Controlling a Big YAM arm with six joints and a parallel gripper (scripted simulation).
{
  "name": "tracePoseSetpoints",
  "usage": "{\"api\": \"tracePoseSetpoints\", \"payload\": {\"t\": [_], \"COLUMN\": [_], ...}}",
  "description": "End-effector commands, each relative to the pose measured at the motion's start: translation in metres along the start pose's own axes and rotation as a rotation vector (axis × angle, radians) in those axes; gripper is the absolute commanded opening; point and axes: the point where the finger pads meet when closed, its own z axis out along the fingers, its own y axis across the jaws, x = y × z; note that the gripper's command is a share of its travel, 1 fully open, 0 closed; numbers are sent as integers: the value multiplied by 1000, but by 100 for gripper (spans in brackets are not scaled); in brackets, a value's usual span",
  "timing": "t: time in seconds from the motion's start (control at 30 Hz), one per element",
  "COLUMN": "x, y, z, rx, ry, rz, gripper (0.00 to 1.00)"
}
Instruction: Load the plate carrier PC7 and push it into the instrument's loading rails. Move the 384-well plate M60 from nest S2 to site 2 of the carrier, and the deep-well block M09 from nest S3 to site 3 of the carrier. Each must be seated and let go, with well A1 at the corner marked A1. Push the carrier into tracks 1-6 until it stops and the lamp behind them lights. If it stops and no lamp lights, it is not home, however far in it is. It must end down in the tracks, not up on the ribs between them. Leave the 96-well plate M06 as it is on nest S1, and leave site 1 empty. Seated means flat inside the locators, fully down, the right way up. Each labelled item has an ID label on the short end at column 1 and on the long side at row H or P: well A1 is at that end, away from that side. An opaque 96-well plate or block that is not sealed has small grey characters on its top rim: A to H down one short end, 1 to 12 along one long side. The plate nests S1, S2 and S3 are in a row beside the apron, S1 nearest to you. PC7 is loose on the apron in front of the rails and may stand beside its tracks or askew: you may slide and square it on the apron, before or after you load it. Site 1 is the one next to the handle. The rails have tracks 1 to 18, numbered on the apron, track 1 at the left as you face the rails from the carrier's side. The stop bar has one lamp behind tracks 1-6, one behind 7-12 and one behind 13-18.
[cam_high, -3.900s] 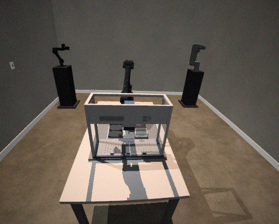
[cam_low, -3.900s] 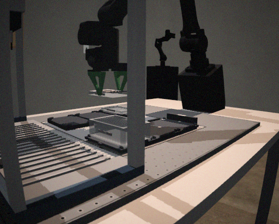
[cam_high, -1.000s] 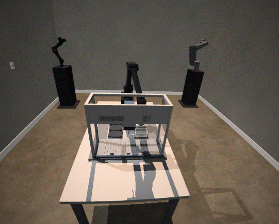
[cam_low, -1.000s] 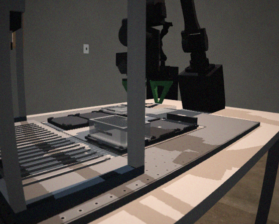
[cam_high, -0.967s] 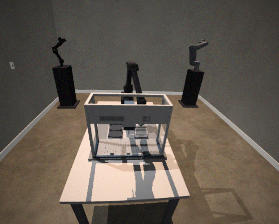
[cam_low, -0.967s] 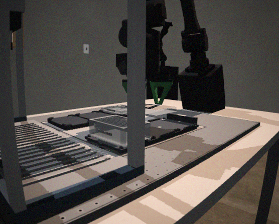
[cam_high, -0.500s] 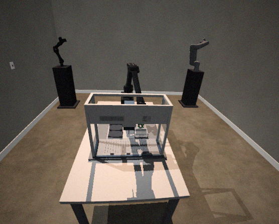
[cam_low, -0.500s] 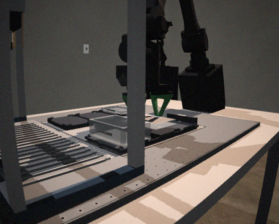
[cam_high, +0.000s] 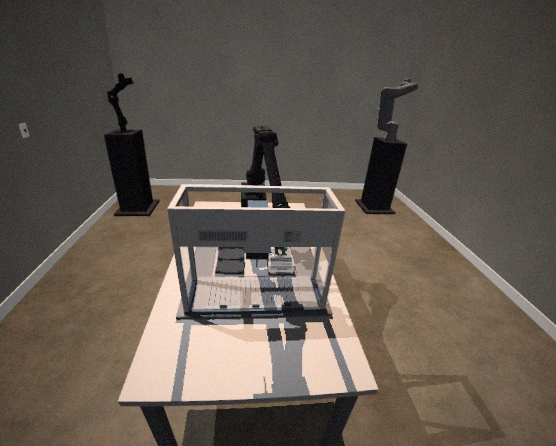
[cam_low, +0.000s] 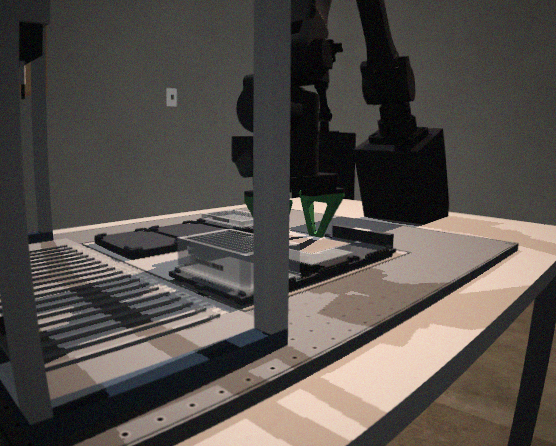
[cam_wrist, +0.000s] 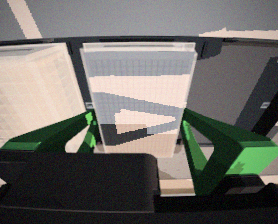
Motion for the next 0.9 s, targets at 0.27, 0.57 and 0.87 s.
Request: {"api": "tracePoseSetpoints", "payload": {"t": [0.27, 0.57, 0.87], "x": [3, -5, -2], "y": [17, 3, 17], "z": [-10, 6, 2], "rx": [-34, -2, -28], "ry": [9, -1, 6], "rz": [2, 0, 1], "gripper": [0, 0, 0]}}
